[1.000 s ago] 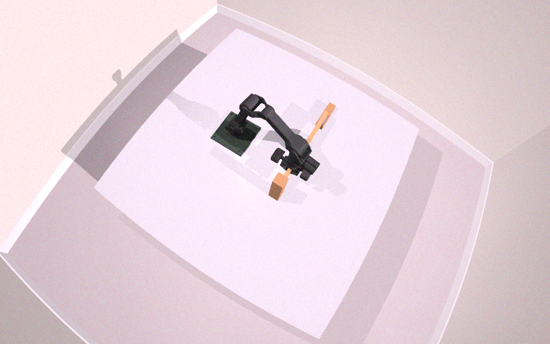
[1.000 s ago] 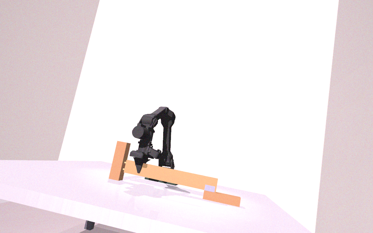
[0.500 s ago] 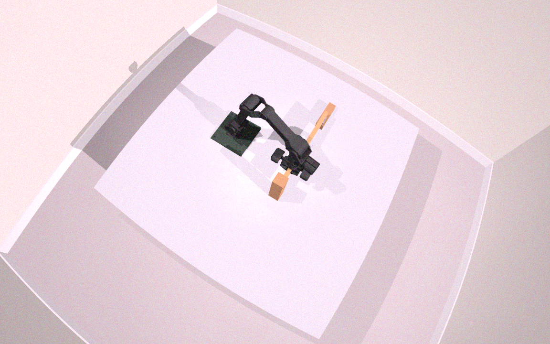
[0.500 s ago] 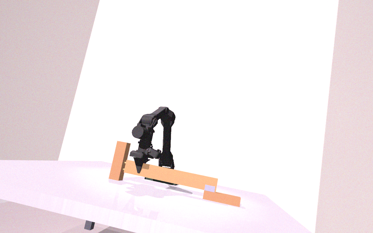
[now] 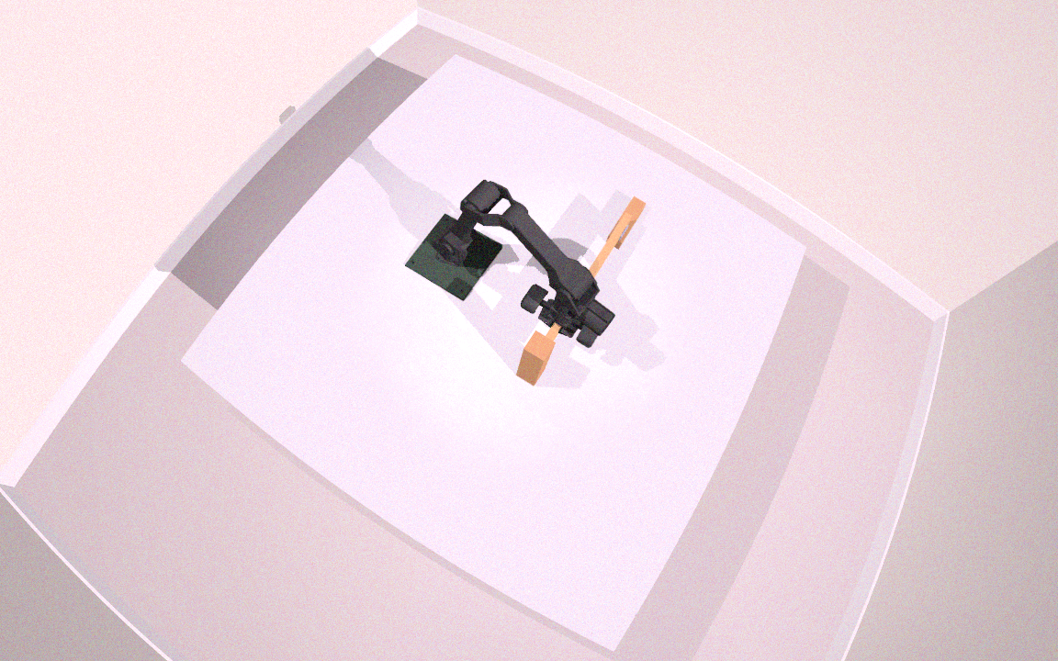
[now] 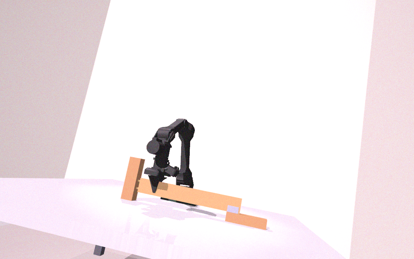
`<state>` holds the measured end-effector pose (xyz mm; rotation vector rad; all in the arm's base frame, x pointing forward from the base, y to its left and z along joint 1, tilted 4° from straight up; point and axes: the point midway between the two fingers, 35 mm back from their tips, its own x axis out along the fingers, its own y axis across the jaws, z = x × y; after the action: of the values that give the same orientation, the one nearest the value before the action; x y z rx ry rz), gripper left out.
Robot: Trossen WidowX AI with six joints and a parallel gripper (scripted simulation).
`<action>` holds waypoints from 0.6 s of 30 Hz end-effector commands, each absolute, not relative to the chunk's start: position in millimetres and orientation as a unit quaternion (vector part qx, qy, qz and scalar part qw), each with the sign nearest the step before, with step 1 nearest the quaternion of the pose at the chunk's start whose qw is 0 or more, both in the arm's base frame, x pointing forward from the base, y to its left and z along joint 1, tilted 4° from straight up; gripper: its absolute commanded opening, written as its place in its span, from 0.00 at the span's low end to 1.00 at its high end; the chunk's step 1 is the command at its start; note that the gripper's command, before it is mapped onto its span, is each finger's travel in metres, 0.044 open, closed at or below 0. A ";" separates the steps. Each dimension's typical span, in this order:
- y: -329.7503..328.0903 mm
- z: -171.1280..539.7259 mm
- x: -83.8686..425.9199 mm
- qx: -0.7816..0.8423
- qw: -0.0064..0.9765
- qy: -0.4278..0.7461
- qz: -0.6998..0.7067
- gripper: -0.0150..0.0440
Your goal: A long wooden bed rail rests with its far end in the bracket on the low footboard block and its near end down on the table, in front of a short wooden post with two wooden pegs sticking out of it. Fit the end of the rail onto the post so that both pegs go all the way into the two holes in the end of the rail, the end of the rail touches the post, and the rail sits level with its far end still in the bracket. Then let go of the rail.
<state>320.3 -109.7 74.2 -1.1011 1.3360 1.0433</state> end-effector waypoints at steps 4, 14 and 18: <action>-107.6 73.9 321.4 -0.464 0.530 0.561 0.435 0.25; -107.3 75.4 321.5 -0.464 0.530 0.561 0.435 0.25; -107.3 76.0 321.5 -0.464 0.530 0.561 0.435 0.25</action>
<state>321.3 -108.1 74.2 -1.1062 1.3394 1.0396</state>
